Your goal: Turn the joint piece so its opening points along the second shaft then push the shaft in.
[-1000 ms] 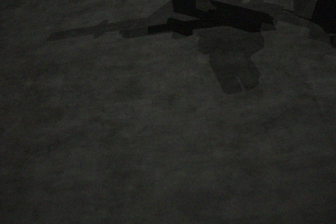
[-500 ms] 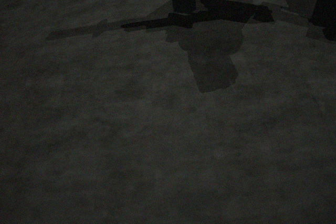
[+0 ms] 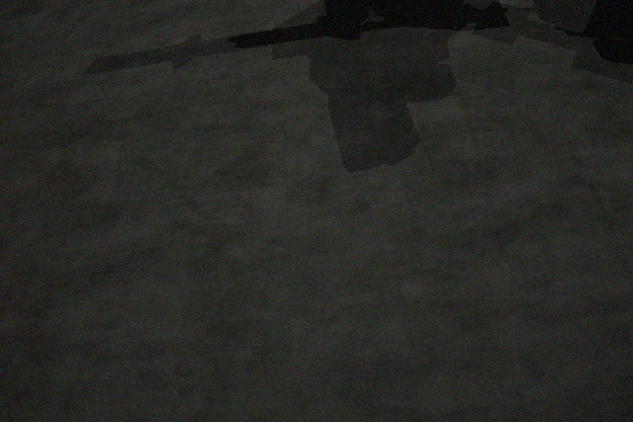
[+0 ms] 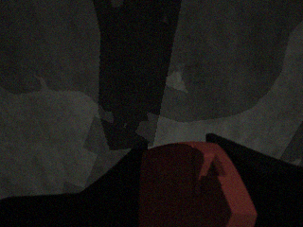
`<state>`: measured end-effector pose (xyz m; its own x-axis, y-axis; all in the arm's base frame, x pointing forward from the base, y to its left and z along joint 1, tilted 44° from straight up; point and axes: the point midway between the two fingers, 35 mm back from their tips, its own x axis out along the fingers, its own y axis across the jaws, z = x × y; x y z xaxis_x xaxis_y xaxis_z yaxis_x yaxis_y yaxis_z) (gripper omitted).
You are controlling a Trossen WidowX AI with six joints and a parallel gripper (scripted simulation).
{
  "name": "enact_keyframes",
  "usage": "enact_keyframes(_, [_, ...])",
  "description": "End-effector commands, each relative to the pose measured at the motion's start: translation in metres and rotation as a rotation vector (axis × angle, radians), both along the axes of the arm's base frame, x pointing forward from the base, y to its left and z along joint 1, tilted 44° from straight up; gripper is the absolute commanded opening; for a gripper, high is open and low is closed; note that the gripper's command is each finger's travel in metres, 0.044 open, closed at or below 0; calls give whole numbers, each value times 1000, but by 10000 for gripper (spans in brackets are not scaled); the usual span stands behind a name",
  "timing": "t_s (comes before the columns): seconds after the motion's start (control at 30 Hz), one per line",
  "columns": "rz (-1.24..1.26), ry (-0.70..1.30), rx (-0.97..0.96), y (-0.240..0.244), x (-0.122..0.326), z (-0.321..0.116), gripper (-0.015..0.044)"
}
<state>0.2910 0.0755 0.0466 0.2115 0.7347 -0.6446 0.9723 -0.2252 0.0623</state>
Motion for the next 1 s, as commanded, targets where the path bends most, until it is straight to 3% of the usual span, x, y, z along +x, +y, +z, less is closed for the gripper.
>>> enact_keyframes(0.0, [7, -8, 9, 0, 0, 0, 0])
enact_keyframes(0.37, [1, -1, 2, 0, 0, 0, 0])
enact_keyframes(0.53, [1, -1, 2, 0, 0, 0, 131])
enact_keyframes(0.63, [1, -1, 2, 0, 0, 0, 147])
enact_keyframes(0.97, [1, -1, 2, 0, 0, 0, 409])
